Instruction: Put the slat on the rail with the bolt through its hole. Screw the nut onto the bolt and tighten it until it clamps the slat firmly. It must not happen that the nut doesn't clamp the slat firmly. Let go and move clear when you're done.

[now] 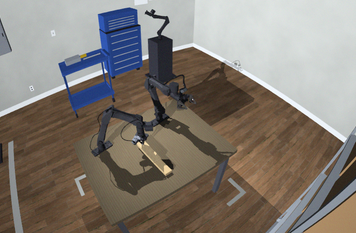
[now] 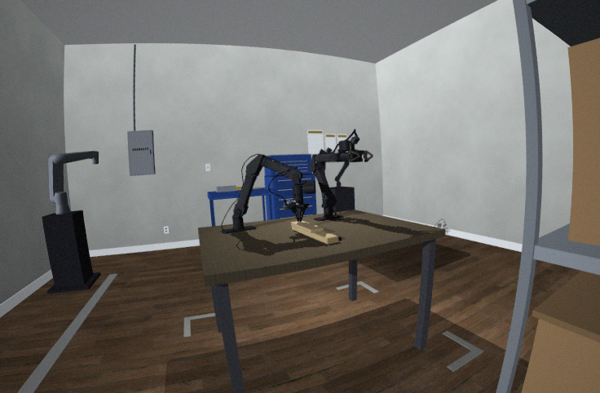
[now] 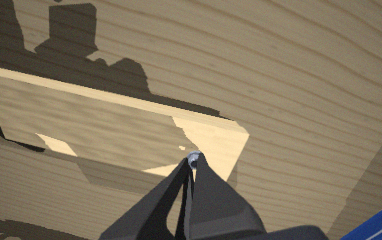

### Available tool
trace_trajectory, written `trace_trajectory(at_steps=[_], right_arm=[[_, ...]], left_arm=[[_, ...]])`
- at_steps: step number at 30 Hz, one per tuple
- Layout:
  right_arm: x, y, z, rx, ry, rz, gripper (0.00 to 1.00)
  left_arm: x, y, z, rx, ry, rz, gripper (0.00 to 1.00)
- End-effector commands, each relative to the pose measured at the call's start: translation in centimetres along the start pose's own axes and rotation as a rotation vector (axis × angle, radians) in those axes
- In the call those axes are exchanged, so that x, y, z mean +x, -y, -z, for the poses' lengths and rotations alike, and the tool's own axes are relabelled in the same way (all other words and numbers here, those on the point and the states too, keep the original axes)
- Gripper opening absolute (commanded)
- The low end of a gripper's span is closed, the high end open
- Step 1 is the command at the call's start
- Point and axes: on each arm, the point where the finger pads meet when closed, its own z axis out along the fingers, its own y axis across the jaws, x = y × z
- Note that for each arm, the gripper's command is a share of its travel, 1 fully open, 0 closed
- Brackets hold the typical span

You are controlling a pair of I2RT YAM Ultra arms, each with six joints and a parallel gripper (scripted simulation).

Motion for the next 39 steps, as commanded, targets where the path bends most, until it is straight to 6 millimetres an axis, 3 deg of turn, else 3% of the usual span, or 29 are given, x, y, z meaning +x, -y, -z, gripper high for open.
trace_trajectory(at_steps=[1, 39], right_arm=[[0.2, 0.12, -0.56, 0.002, -0.003, 0.002, 0.12], [0.2, 0.1, -0.11, 0.002, -0.003, 0.002, 0.12]], left_arm=[[-0.88, -0.04, 0.46, 0.005, 0.026, -0.003, 1.0], [-0.88, -0.04, 0.46, 0.005, 0.026, -0.003, 1.0]])
